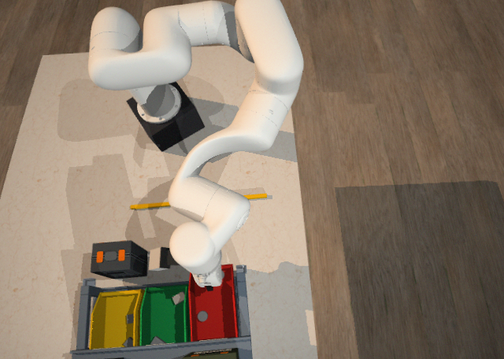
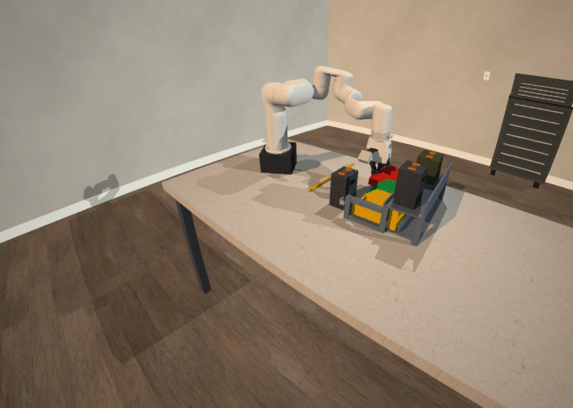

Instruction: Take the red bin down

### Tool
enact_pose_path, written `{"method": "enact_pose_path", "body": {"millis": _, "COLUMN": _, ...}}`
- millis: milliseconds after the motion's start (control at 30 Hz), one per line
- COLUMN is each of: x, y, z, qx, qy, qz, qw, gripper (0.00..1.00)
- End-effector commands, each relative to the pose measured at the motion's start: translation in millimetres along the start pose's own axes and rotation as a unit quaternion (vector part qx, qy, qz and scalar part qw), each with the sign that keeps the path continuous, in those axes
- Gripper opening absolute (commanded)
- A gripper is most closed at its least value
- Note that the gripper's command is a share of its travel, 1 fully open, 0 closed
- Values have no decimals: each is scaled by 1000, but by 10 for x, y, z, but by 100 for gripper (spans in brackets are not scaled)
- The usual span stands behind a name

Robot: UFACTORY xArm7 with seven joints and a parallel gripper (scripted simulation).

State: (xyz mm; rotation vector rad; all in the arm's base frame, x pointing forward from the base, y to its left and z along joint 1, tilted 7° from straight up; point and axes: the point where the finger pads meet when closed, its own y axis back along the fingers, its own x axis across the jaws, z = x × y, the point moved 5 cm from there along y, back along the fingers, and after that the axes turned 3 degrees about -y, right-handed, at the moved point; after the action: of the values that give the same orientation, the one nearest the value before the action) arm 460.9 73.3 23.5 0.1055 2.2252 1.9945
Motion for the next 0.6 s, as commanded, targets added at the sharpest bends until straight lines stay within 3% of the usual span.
{"method": "enact_pose_path", "body": {"millis": 0, "x": 215, "y": 17, "z": -5, "qx": -1, "qy": 0, "qz": -2, "qw": 1000, "gripper": 0}}
{"method": "enact_pose_path", "body": {"millis": 367, "x": 215, "y": 17, "z": -5, "qx": -1, "qy": 0, "qz": -2, "qw": 1000, "gripper": 0}}
{"method": "enact_pose_path", "body": {"millis": 567, "x": 507, "y": 16, "z": -20, "qx": -1, "qy": 0, "qz": -2, "qw": 1000, "gripper": 0}}
